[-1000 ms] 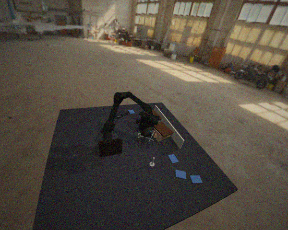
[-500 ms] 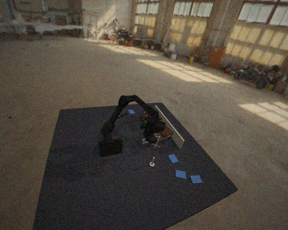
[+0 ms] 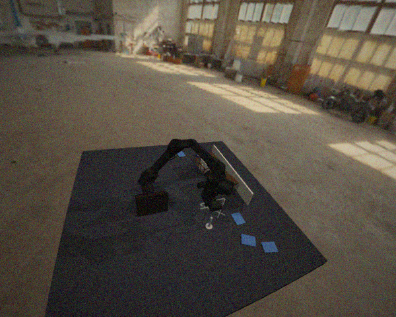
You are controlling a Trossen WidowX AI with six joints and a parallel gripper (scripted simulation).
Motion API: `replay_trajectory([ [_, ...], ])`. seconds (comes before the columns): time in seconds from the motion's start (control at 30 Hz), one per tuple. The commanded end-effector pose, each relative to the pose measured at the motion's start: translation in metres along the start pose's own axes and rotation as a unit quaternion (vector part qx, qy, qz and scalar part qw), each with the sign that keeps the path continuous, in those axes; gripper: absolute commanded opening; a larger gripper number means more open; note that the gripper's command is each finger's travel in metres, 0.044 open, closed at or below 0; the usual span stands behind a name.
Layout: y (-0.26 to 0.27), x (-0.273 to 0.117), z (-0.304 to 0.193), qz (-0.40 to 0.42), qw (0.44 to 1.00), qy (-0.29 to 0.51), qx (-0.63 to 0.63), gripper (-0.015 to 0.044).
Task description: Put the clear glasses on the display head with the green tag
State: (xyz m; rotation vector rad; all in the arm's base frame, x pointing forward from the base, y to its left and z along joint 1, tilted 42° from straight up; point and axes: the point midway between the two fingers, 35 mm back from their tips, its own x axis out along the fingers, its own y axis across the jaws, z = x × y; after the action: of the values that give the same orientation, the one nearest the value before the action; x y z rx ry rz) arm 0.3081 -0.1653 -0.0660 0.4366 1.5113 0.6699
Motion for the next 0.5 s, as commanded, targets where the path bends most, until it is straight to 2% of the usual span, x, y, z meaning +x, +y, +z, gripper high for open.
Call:
replay_trajectory([
  [0.0,-0.016,0.002,-0.005,0.0,1.0,0.002,-0.002,0.0],
  [0.23,-0.016,0.004,-0.004,0.0,1.0,0.002,-0.002,0.0],
  [0.47,-0.017,0.034,-0.003,0.0,1.0,0.001,-0.002,0.0],
])
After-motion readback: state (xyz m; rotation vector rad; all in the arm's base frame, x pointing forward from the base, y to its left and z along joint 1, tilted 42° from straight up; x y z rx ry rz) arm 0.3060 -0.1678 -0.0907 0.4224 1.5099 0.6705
